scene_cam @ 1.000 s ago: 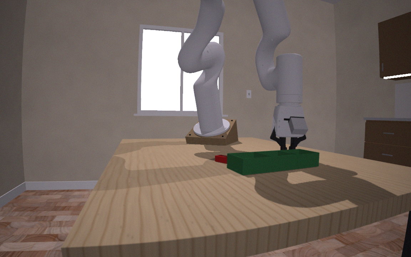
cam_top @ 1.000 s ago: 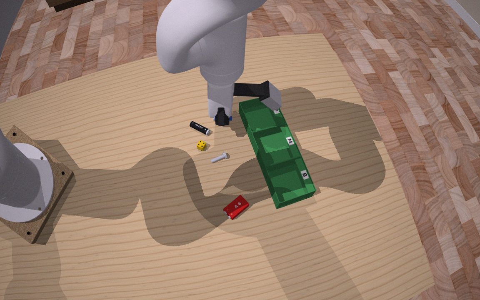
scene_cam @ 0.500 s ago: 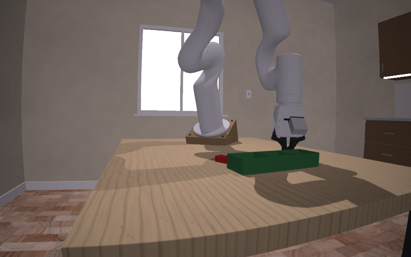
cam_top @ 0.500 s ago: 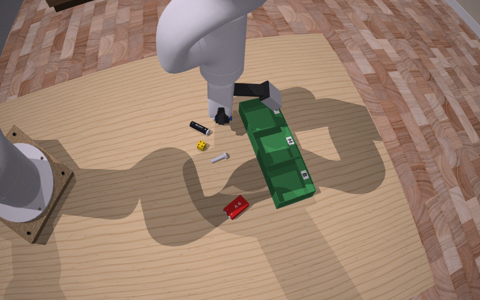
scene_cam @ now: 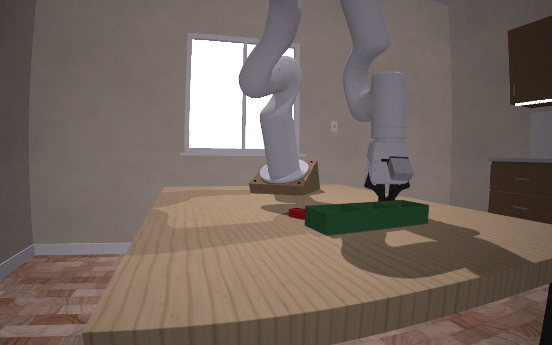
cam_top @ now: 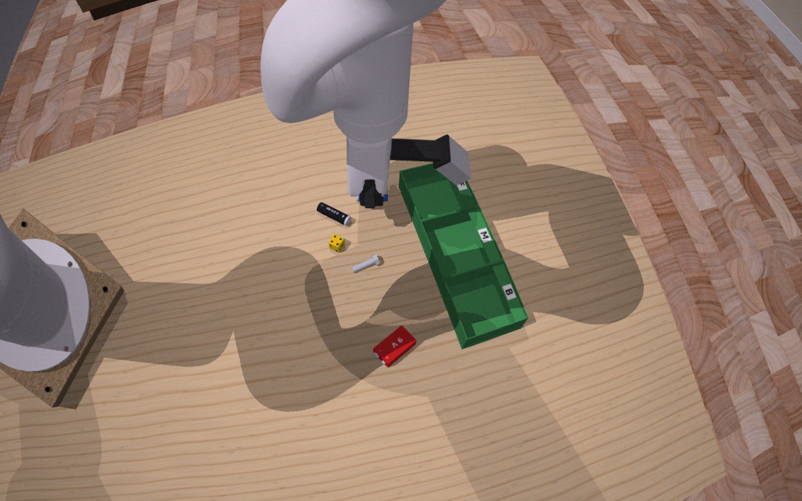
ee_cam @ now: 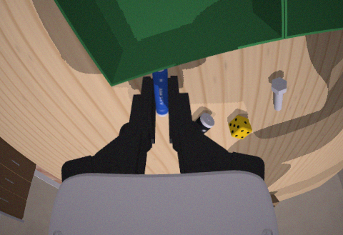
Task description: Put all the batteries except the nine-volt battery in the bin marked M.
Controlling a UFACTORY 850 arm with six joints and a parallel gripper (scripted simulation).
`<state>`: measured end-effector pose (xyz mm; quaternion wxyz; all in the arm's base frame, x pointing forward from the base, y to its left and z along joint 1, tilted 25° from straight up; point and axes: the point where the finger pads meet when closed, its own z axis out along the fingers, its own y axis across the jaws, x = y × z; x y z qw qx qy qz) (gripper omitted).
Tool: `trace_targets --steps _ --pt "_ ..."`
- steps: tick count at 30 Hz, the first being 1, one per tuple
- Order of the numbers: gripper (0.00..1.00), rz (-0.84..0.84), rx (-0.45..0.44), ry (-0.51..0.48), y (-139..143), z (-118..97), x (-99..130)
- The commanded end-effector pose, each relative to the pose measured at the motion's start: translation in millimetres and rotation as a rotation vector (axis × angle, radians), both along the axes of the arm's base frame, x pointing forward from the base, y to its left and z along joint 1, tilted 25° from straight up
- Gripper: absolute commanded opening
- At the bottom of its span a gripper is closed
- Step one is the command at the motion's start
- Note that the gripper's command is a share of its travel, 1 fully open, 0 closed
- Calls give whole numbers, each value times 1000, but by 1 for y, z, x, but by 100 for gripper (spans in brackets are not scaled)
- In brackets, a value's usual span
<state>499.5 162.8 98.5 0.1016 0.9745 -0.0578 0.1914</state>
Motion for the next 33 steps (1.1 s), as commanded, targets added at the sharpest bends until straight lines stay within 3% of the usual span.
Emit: trace_targets --steps 1,21,33 --pt "0 0 1 -1 0 1 0" --pt "0 0 1 -1 14 55 -21" --pt "0 0 1 -1 14 55 -21"
